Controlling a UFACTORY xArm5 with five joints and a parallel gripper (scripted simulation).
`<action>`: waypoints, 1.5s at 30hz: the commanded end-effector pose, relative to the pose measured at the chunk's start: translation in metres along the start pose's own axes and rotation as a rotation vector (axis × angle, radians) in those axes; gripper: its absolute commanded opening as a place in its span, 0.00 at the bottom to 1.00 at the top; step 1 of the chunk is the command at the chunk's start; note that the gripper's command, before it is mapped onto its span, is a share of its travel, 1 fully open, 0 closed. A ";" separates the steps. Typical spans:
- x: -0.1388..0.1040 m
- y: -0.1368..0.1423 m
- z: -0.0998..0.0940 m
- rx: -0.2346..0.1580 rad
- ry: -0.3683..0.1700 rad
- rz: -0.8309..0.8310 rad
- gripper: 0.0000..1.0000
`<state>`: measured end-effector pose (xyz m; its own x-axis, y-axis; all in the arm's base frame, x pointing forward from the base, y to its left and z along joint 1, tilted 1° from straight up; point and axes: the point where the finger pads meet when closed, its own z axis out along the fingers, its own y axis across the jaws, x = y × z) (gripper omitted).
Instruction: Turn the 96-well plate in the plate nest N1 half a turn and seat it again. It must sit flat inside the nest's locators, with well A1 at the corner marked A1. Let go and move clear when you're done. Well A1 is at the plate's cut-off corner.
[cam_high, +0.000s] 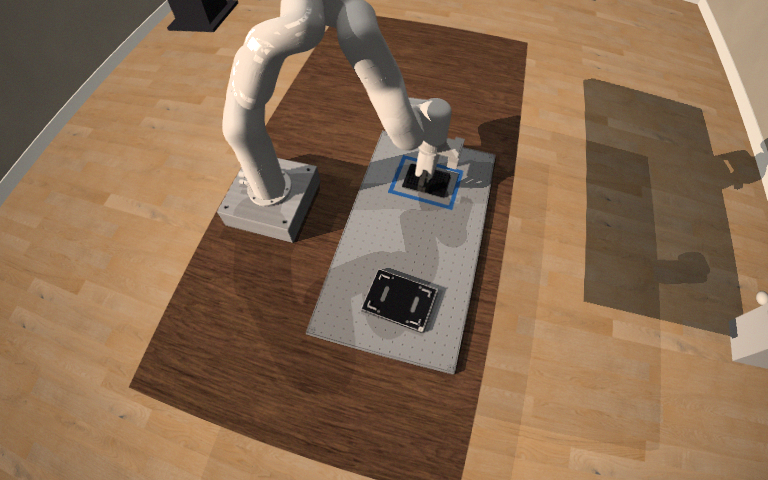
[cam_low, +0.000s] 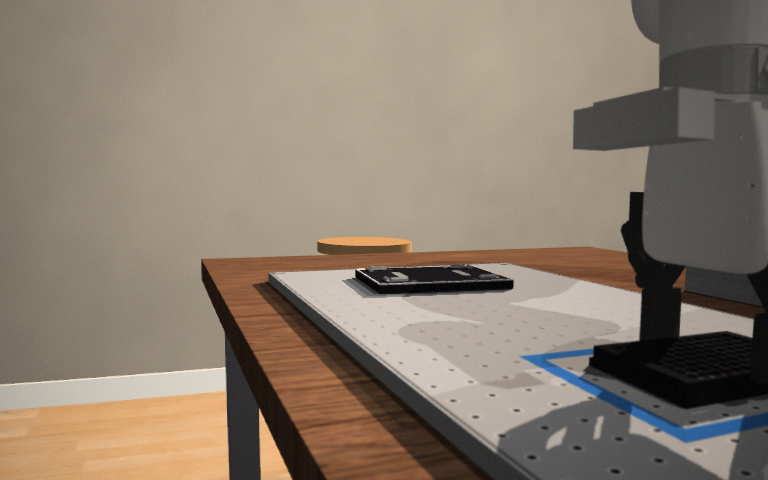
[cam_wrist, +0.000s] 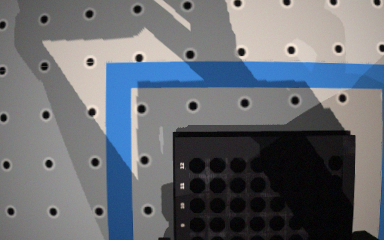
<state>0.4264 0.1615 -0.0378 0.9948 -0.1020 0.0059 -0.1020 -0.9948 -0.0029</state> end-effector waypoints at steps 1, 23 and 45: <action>0.001 -0.001 -0.001 -0.013 0.010 0.000 1.00; 0.001 -0.001 -0.009 -0.013 0.010 0.000 1.00; 0.001 -0.001 -0.057 -0.012 0.010 0.000 1.00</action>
<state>0.4265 0.1623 0.0084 0.9948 -0.1020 0.0072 -0.1020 -0.9948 -0.0036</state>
